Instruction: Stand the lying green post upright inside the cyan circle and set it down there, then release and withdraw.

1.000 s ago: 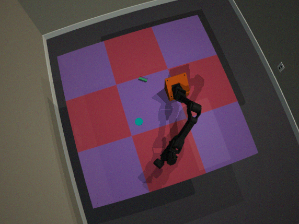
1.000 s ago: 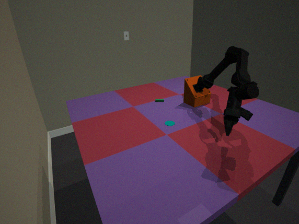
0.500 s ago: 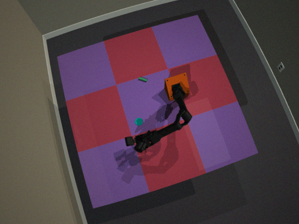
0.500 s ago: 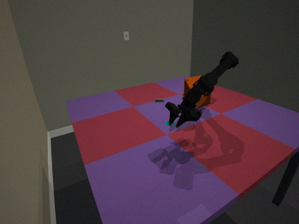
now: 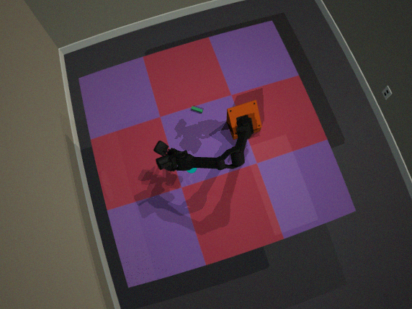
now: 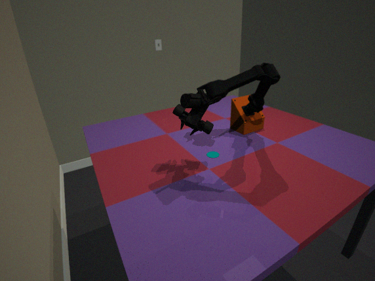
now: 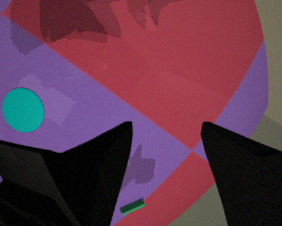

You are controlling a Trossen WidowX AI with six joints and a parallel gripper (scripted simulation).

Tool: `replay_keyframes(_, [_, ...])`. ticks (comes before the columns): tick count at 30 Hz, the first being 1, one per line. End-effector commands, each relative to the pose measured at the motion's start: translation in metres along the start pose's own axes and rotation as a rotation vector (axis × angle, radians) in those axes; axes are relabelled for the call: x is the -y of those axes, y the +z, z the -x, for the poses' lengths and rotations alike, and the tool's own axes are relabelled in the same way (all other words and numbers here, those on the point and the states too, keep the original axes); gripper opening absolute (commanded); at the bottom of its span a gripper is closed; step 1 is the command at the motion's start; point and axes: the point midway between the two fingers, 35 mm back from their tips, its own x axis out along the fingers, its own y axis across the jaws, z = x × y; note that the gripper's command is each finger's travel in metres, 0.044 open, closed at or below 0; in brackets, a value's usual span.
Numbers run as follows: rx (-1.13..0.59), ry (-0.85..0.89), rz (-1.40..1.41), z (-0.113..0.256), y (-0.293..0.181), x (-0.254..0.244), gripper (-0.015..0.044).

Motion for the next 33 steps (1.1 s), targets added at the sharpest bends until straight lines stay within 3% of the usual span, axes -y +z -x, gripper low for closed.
replay_keyframes(1, [-0.074,0.056,-0.193,-0.015,-0.049,0.027,0.0233])
replay_keyframes(12, [-0.213,0.207,-0.714,-0.034,-0.181,0.065,0.0233])
replay_keyframes(25, [-0.283,0.457,-1.332,-0.041,-0.315,0.047,0.0233])
replay_keyframes(33, [-0.285,0.492,-1.401,-0.041,-0.328,0.042,0.0233])
